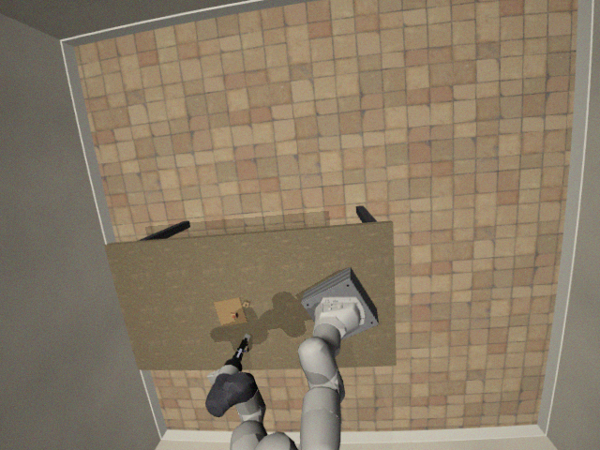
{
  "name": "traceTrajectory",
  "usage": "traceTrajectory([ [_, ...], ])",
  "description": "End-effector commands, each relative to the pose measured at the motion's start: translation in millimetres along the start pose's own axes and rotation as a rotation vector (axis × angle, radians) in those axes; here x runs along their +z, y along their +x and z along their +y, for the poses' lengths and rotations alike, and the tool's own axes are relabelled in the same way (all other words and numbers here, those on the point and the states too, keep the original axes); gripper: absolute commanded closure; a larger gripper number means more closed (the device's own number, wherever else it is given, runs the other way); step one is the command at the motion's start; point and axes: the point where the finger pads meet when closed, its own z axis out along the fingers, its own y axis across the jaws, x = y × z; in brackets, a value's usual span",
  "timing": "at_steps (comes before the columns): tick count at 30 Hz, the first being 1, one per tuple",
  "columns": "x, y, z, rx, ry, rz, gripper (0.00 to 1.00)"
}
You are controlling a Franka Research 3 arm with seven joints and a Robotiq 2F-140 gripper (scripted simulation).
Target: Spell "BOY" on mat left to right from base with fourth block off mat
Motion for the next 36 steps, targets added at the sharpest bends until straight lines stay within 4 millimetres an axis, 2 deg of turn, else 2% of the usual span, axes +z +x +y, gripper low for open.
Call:
traceTrajectory([
  [1,0.7,0.7,-1.0,-0.139,0.001,0.004,0.87],
  [36,8.1,1.1,-0.1,-0.606,-0.002,0.004,0.87],
])
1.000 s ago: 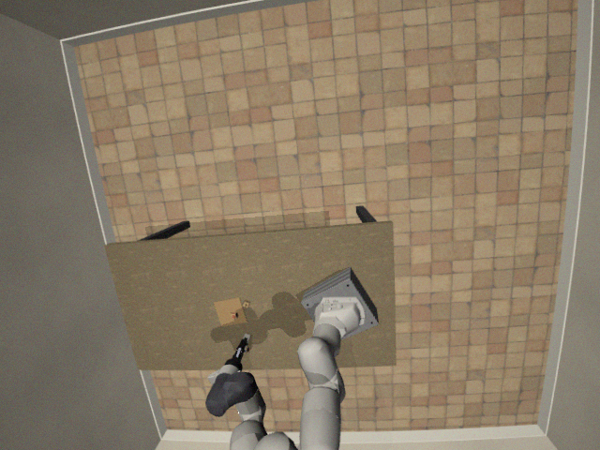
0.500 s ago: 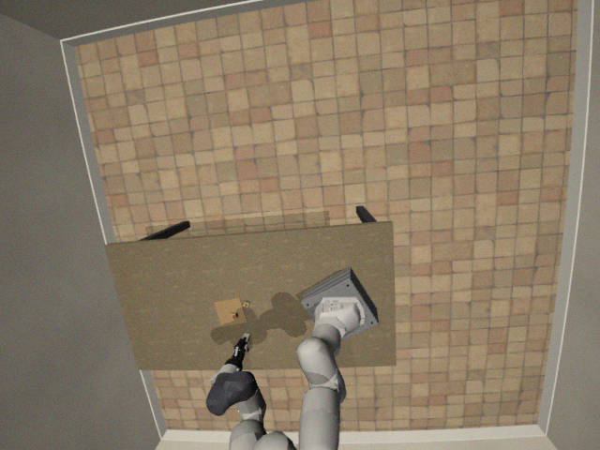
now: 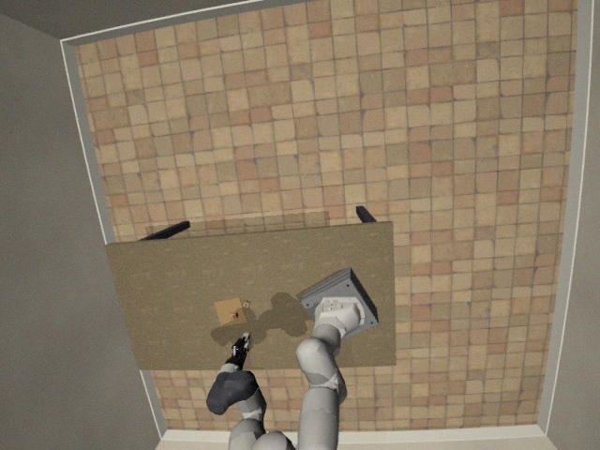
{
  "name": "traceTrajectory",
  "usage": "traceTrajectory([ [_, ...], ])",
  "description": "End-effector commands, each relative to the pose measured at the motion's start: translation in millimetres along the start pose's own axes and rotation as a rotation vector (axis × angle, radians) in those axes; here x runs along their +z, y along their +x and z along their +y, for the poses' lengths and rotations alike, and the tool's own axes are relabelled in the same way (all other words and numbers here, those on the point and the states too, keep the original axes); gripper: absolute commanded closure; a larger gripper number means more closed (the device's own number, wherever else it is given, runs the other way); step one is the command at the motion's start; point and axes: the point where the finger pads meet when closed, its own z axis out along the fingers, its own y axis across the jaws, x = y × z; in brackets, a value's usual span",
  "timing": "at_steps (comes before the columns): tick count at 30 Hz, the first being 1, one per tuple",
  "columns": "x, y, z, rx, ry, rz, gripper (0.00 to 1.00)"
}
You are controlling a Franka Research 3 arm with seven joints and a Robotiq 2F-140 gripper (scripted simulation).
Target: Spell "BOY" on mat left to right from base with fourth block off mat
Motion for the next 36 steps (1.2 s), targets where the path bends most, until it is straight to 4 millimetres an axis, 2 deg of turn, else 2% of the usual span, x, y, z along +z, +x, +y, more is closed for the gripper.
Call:
traceTrajectory([
  [1,0.6,1.3,-0.6,-0.139,-0.001,0.004,0.87],
  [36,7.9,1.2,0.9,-0.603,-0.006,0.003,0.87],
])
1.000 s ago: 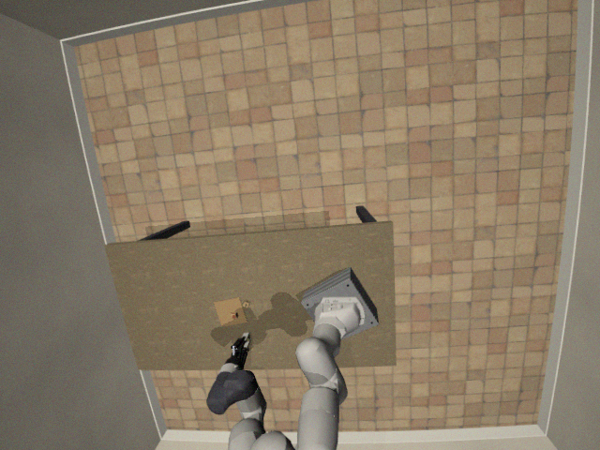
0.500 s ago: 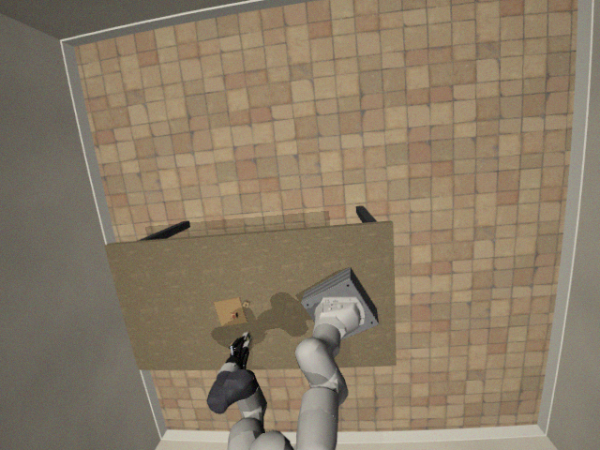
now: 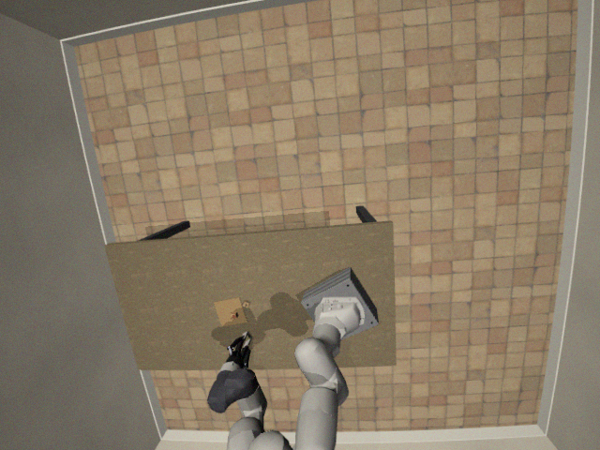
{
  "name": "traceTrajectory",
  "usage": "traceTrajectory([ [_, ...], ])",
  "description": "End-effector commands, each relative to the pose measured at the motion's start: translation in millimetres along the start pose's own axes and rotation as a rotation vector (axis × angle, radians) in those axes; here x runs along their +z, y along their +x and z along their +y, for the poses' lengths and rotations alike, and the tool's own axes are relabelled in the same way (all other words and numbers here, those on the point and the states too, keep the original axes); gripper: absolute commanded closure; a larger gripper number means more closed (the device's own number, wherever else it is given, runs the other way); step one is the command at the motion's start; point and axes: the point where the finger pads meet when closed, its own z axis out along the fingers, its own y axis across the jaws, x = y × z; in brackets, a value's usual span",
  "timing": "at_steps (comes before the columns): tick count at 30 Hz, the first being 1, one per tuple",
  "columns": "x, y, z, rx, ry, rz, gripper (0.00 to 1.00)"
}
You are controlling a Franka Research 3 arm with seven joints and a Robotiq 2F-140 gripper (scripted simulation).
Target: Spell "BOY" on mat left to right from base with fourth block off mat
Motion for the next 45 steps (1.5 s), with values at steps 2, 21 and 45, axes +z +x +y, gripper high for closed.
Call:
traceTrajectory([
  [2,0.6,1.8,0.2,-0.153,-0.003,0.004,0.87],
  [21,2.8,1.8,1.4,-0.327,-0.006,0.004,0.87],
  [45,-94.7,57.5,100.3,-0.384,-0.139,0.321,0.87],
])
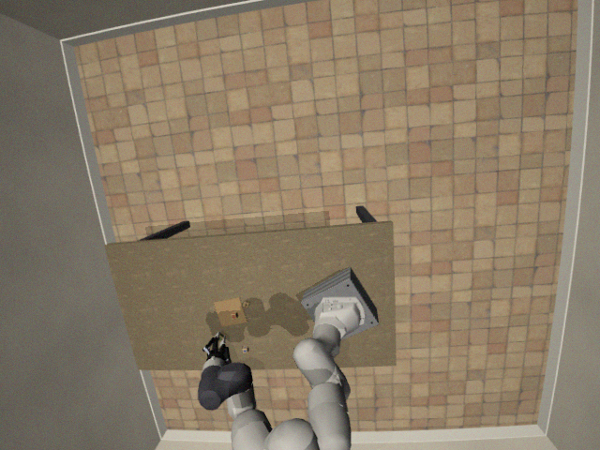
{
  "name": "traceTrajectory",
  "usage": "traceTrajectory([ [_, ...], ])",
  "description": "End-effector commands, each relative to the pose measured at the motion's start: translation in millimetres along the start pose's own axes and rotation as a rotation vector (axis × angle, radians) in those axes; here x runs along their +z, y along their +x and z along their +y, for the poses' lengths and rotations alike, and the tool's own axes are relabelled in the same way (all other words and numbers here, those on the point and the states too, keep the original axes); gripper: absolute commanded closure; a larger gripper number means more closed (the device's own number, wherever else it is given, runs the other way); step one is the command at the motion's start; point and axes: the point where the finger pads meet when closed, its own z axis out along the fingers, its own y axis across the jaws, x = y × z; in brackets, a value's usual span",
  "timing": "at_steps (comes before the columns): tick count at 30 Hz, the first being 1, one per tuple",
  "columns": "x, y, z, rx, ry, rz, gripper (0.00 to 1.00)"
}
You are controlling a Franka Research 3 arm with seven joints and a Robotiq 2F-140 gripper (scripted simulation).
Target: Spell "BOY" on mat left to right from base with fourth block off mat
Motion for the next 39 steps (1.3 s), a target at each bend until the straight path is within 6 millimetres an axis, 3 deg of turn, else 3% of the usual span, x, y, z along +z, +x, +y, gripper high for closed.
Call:
traceTrajectory([
  [1,-6.5,6.8,10.2,-0.113,-0.024,0.038,0.87],
  [3,-20.2,11.2,29.3,-0.120,-0.049,0.099,0.87],
  [13,-47.6,12.4,69.6,-0.126,-0.096,0.270,0.87],
  [22,-46.3,-2.7,84.4,-0.108,-0.101,0.457,0.87],
  [27,-29.0,-14.3,73.1,-0.087,-0.079,0.545,0.87],
  [32,8.3,-30.8,30.6,-0.049,-0.019,0.647,0.87],
  [35,8.2,-30.8,31.0,-0.047,-0.019,0.646,0.87],
  [39,35.5,-41.6,-14.7,-0.021,0.037,0.698,0.87],
])
